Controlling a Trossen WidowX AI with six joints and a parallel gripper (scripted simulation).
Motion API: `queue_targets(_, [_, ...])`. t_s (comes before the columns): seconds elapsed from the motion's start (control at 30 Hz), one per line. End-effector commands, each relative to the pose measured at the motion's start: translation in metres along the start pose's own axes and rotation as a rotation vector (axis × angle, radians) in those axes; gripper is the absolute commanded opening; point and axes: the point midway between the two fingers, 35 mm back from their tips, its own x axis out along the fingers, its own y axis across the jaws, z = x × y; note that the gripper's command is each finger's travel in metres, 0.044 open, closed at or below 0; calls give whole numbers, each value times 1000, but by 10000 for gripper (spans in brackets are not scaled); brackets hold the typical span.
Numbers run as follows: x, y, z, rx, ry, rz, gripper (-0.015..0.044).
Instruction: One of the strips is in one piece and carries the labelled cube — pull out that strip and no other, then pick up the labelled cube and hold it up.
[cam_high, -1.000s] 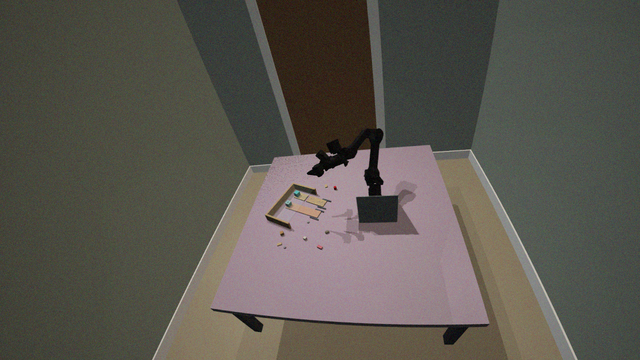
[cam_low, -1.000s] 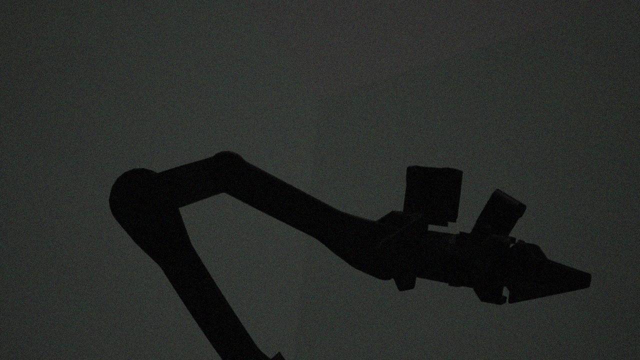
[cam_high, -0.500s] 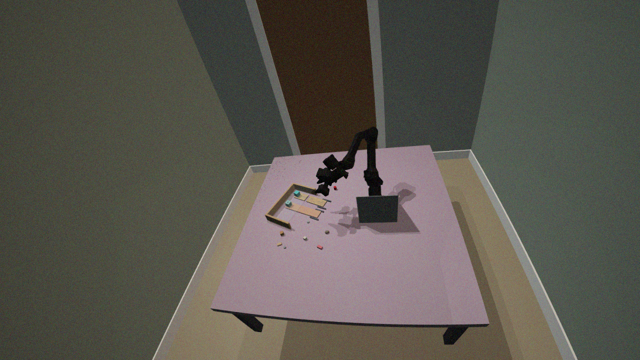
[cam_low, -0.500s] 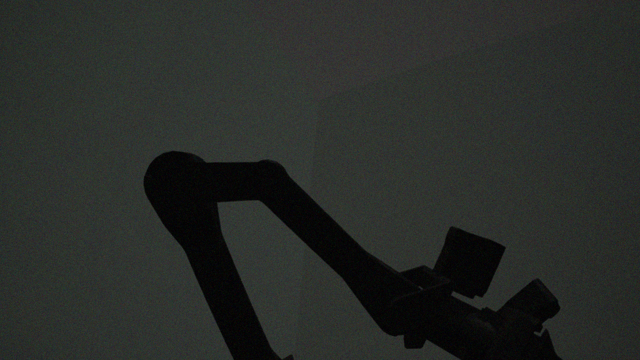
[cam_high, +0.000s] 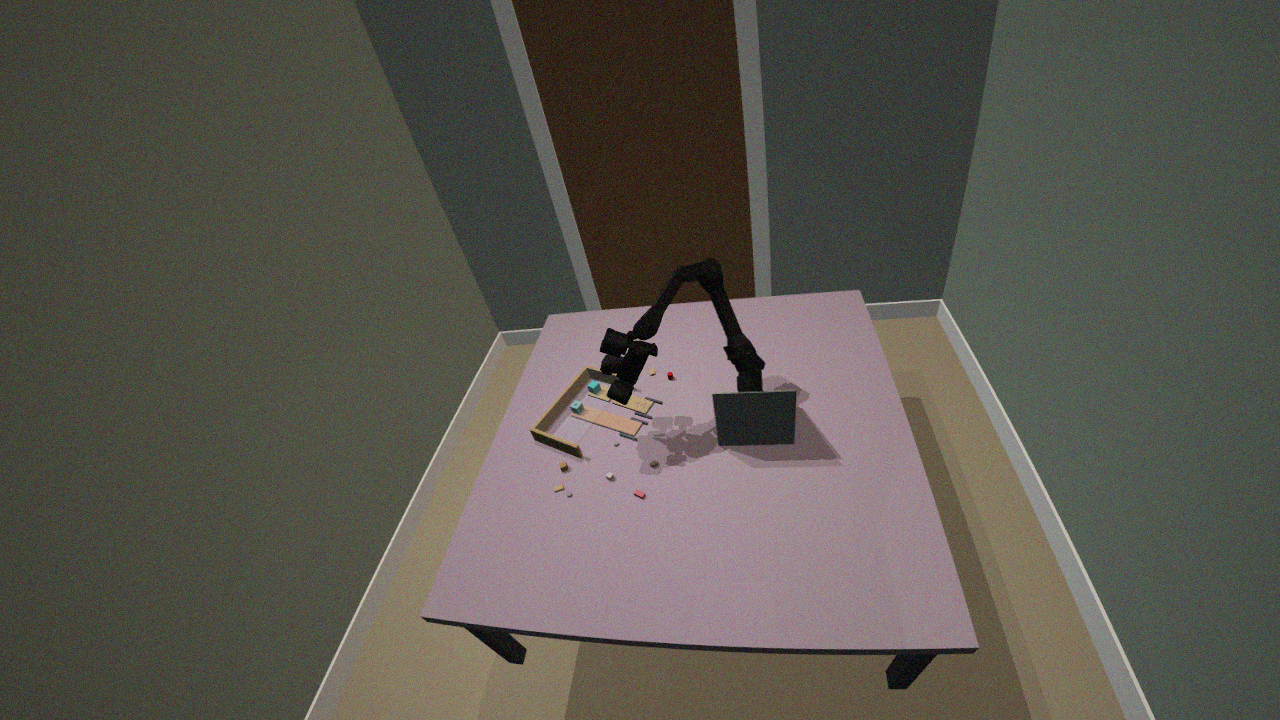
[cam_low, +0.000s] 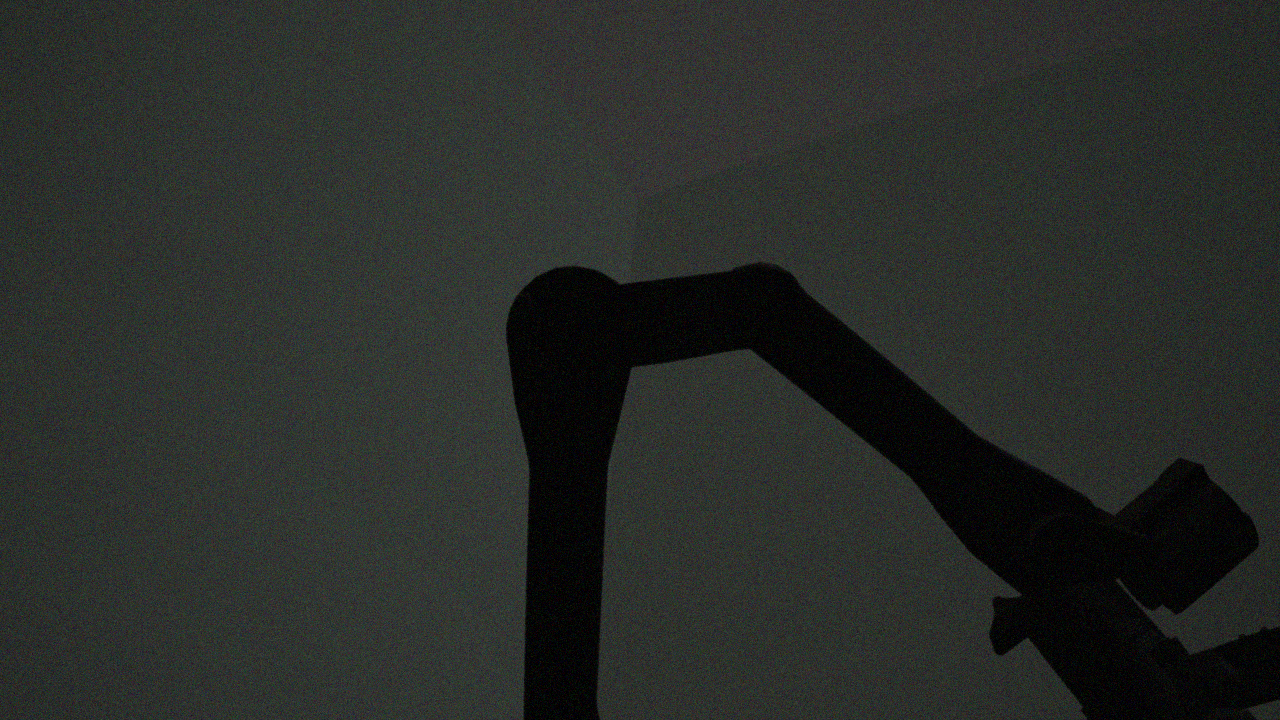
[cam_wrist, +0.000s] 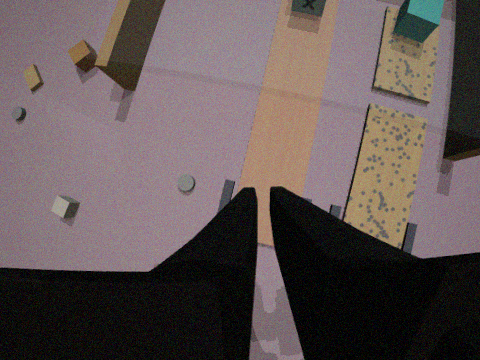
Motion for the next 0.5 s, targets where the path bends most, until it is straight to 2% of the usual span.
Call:
queue_targets(0.0, [36,2,-6,107,247,-48,0])
queue_targets(0.2, [60,-5,-17,216,472,-150,0])
queue_targets(0.47, [59,-2,-24,228,496,-163,0])
